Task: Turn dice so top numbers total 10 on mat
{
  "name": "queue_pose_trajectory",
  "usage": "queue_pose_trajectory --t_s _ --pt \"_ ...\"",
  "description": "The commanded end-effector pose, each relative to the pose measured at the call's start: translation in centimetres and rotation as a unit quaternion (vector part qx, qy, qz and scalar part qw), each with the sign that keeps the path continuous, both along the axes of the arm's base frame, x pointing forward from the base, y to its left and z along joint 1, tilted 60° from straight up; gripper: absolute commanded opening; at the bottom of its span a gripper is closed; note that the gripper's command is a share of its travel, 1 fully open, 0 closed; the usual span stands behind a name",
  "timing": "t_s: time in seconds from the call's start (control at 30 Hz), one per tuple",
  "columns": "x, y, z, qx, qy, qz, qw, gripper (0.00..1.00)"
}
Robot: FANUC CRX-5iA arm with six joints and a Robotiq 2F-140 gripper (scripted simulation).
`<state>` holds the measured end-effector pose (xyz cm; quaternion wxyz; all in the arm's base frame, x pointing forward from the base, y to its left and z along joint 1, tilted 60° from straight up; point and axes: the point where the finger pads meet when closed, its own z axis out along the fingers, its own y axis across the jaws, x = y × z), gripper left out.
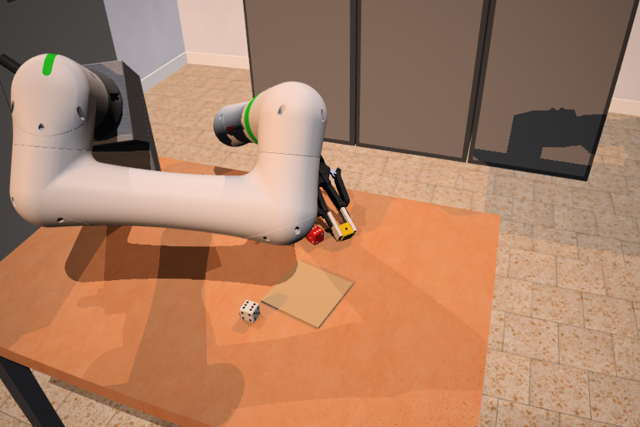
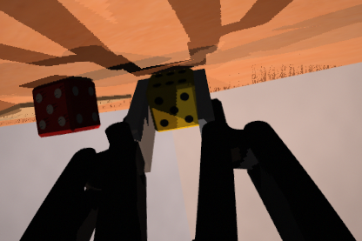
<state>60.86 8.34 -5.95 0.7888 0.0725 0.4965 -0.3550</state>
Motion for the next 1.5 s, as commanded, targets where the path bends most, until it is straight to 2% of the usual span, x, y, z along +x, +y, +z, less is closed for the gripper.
queue_pose_trajectory --t_s 0.0,0.27,1.47 --pt "-0.01 0.02 -0.01 0.000 0.000 0.000 1.000 0.21" --pt "-0.01 0.02 -0.01 0.000 0.000 0.000 1.000 0.28" --pt "-0.01 0.02 -0.01 0.000 0.000 0.000 1.000 0.28"
